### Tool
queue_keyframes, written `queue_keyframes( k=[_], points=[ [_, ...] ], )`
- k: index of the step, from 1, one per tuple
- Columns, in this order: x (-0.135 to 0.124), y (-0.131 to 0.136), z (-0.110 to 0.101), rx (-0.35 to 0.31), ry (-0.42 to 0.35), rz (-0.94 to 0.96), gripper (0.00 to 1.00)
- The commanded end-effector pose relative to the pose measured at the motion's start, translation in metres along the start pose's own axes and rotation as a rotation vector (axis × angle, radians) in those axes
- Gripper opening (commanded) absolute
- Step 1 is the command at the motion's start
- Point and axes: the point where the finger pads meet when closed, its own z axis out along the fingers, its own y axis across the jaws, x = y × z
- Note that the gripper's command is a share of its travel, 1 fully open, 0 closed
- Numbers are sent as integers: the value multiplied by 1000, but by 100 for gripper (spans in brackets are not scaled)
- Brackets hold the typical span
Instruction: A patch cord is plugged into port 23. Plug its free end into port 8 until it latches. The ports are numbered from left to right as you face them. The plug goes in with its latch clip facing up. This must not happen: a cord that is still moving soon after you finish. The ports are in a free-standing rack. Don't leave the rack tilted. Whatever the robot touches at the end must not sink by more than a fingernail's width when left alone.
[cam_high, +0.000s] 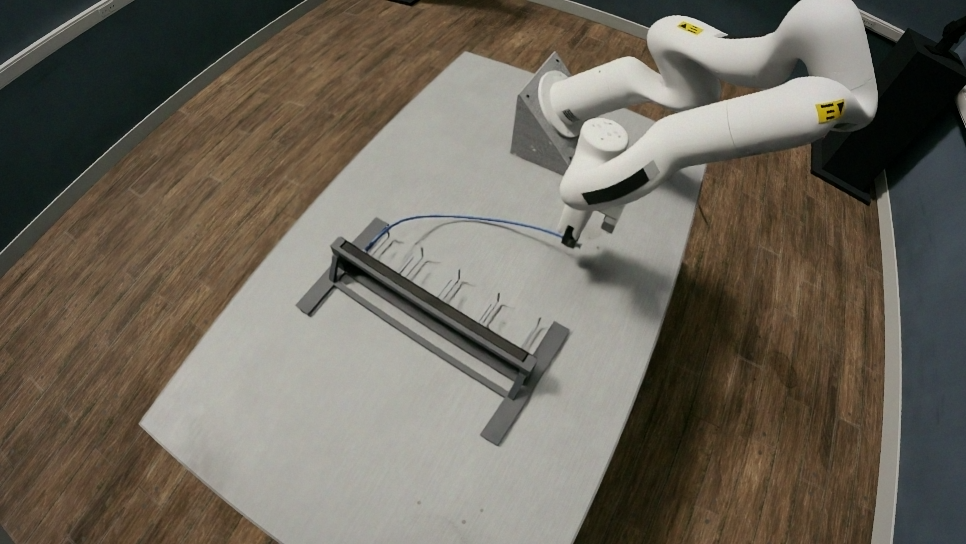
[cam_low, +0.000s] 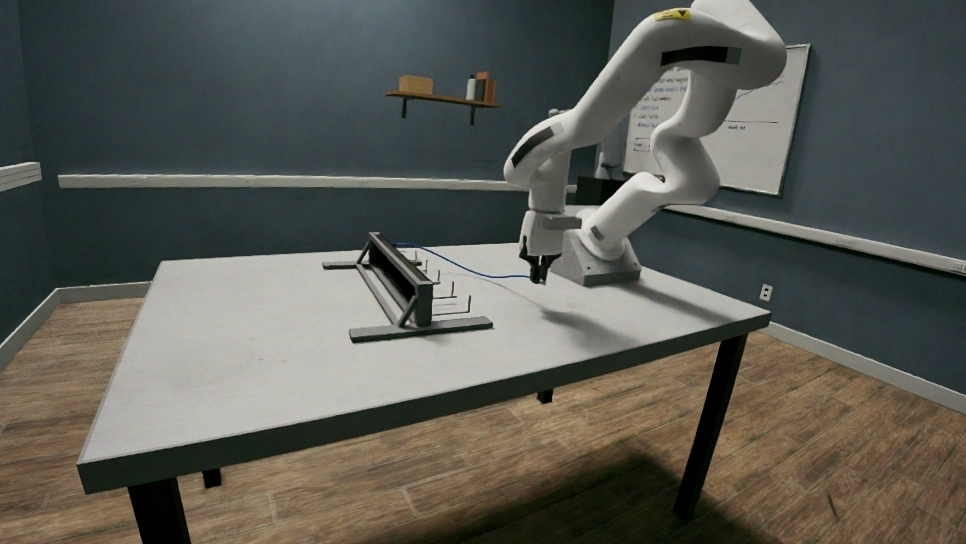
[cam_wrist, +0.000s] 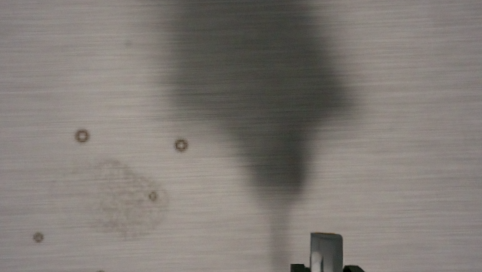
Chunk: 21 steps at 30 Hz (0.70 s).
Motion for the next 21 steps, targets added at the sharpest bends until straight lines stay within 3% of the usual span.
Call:
queue_keyframes(
  k=[1, 21],
  points=[
    [0, 1, 0, -1, 0, 5, 0],
    [-7, 12, -2, 3, 3, 103, 0]
  ],
)
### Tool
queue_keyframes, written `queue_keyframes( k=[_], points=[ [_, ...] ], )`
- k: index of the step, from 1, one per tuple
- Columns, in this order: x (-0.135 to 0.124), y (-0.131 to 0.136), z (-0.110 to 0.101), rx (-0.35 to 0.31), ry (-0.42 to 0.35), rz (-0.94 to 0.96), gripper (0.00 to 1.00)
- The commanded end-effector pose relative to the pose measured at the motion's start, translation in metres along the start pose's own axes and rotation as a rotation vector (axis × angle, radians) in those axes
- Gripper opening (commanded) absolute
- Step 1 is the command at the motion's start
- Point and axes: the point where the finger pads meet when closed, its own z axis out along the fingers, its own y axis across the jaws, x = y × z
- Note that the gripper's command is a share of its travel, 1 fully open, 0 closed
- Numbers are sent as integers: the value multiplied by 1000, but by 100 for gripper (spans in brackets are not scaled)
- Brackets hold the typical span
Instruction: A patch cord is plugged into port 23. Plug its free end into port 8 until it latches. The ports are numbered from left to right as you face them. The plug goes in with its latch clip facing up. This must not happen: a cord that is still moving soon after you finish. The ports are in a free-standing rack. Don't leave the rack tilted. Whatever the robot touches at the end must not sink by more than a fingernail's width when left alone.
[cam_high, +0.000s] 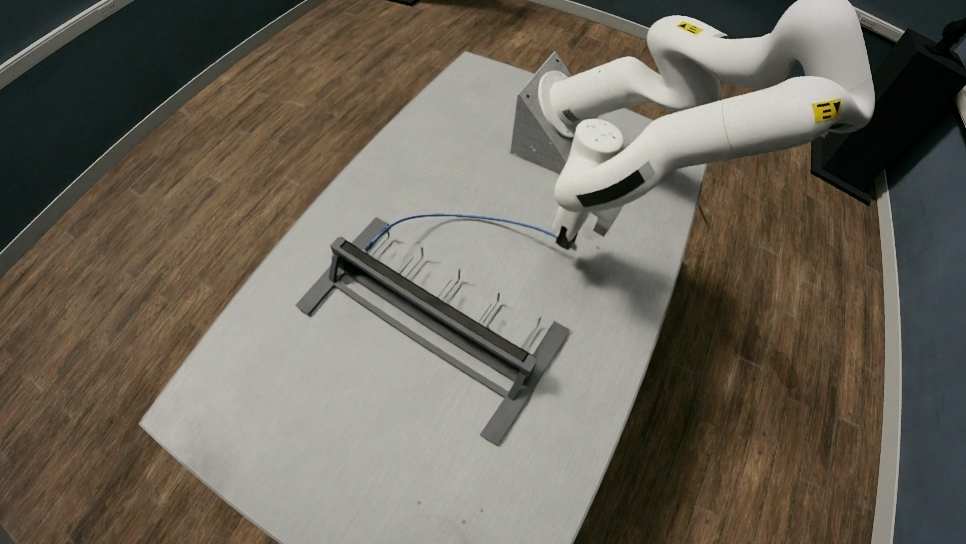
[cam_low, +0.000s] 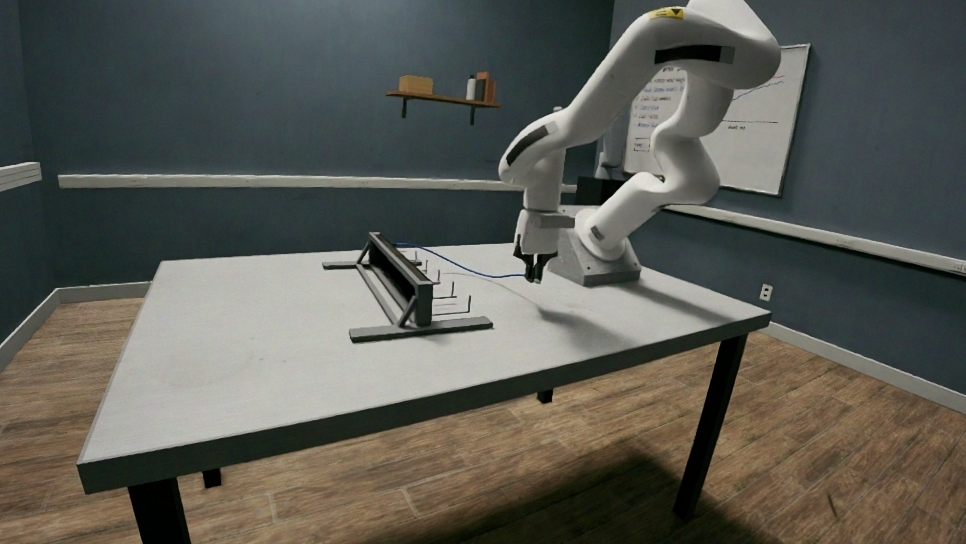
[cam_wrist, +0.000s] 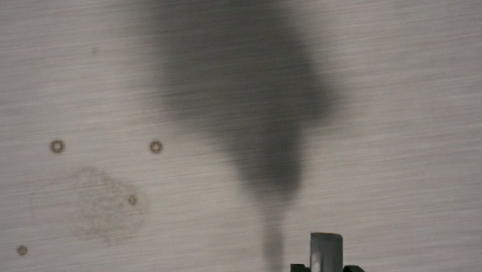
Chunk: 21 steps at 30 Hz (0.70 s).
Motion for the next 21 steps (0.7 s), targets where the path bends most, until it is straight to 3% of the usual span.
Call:
queue_keyframes(
  k=[1, 21],
  points=[
    [-1, 4, -1, 0, 1, 25, 0],
    [-10, 26, -6, 8, 7, 201, 0]
  ],
)
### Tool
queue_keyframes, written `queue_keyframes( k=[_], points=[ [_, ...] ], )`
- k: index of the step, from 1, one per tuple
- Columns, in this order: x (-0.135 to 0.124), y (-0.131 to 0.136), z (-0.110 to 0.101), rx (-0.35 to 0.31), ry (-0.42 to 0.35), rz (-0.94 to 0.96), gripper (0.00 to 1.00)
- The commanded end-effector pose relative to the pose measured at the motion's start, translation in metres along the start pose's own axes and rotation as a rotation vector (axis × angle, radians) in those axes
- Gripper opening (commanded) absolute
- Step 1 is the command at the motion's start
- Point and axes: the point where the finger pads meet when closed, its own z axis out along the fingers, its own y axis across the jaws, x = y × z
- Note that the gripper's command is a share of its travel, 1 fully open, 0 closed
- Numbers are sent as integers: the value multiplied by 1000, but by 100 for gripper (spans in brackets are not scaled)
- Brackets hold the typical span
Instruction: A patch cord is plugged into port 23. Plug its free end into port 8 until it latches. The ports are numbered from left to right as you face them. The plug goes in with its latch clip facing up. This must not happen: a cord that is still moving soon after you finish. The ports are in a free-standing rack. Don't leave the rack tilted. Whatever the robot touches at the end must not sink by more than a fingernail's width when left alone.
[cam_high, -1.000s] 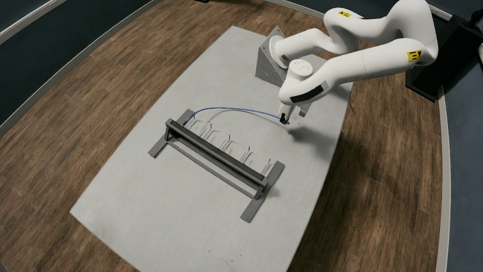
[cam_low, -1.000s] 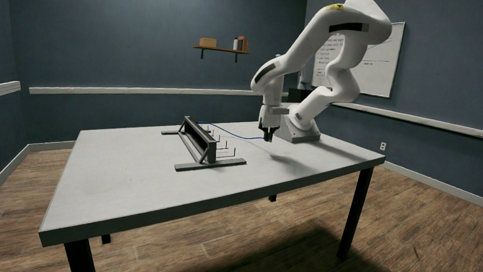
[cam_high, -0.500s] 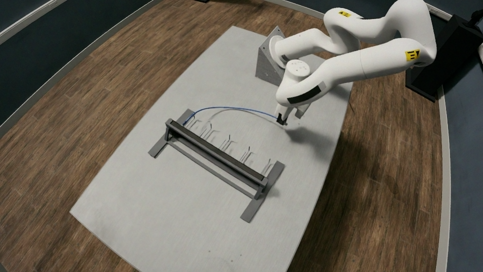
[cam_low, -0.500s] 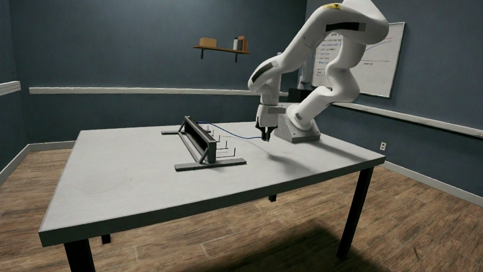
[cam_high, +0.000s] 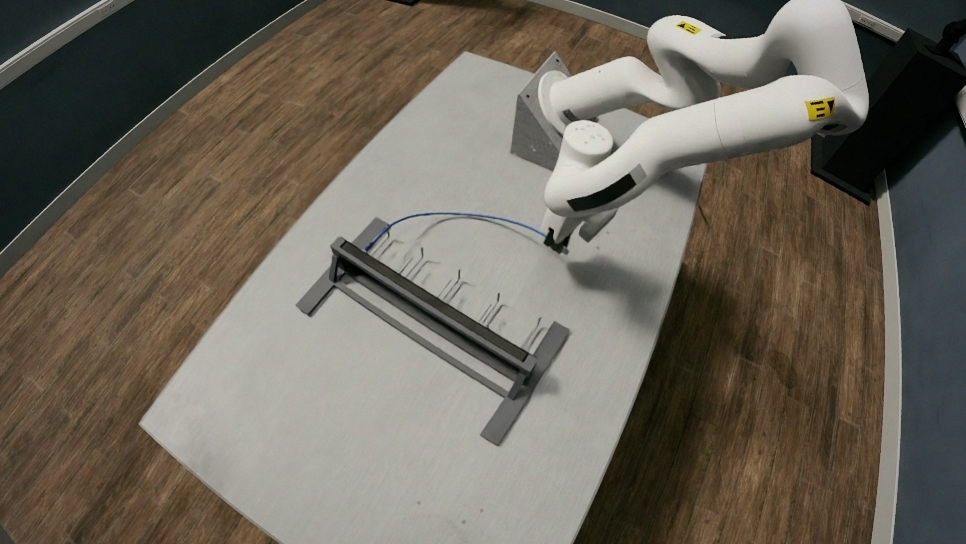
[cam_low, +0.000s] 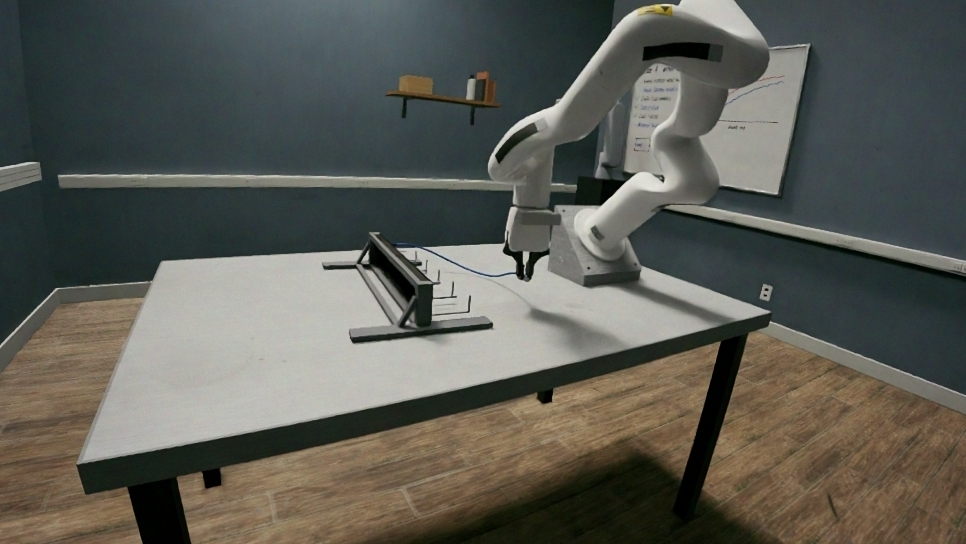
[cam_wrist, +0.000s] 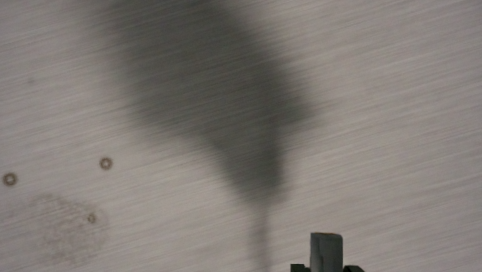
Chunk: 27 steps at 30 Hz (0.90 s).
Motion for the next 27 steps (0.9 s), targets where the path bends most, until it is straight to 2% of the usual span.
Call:
queue_keyframes(
  k=[1, 27],
  points=[
    [-1, 7, -2, 2, 1, 44, 0],
    [-9, 48, -11, 16, 13, 347, 0]
  ],
)
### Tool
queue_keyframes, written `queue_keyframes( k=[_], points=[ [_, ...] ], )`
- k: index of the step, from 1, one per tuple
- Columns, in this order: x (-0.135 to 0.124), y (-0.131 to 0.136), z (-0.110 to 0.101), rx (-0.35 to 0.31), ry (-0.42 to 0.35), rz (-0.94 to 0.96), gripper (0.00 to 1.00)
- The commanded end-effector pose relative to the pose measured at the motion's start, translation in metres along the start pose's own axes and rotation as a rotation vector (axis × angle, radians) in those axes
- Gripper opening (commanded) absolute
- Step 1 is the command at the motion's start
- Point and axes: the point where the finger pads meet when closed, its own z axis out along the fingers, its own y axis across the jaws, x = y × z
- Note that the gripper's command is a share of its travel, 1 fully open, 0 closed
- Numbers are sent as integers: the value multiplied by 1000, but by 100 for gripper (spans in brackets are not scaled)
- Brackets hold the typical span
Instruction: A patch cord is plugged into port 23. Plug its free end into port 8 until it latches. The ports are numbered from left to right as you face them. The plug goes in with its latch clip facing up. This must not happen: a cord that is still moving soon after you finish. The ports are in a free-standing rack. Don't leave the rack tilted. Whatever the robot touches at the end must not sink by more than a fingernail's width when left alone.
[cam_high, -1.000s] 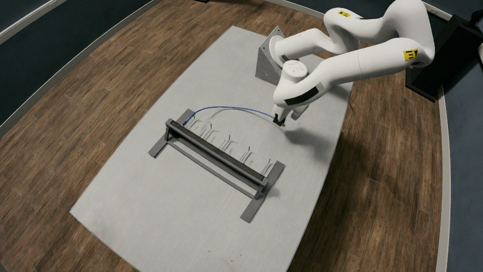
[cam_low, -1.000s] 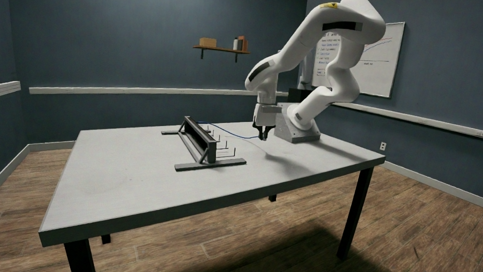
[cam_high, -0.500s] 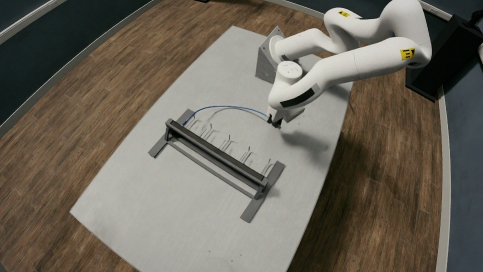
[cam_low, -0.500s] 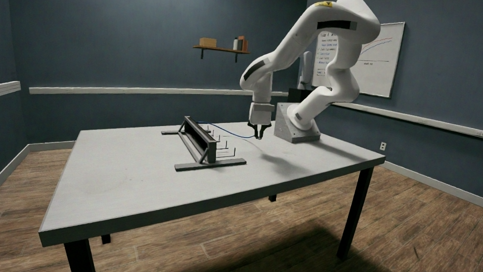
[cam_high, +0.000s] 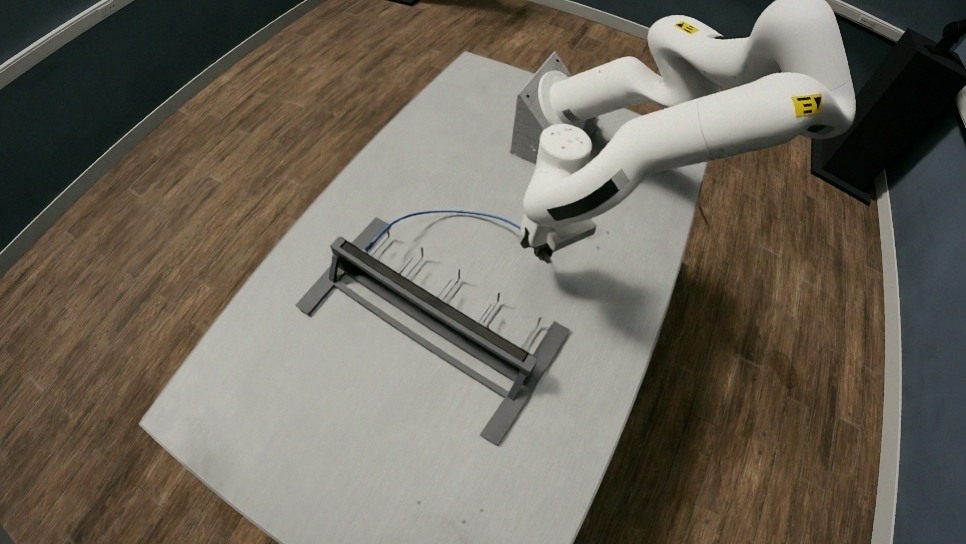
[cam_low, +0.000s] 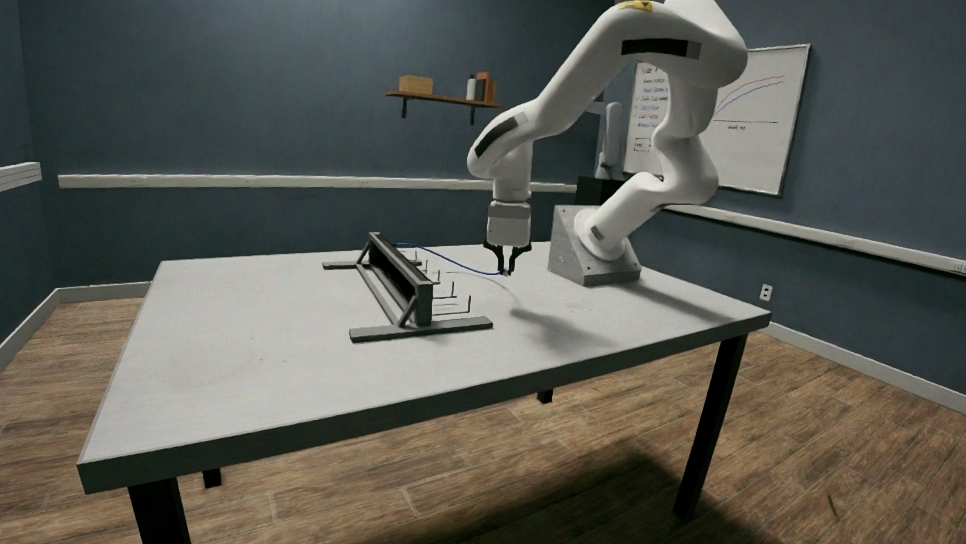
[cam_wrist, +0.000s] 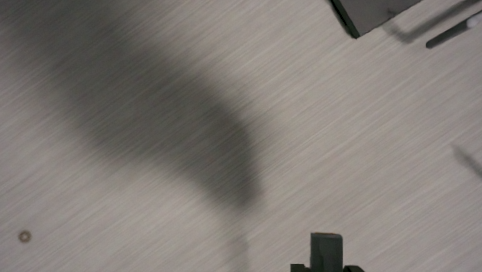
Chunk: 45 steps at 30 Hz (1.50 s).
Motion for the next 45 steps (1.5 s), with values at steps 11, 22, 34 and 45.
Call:
queue_keyframes(
  k=[11, 22, 34, 45],
  points=[
    [4, 26, -6, 10, 6, 191, 0],
    [7, 46, -11, 17, 11, 333, 0],
    [10, 67, -16, 23, 17, 486, 0],
    [13, 88, -20, 30, 23, 641, 0]
  ],
)
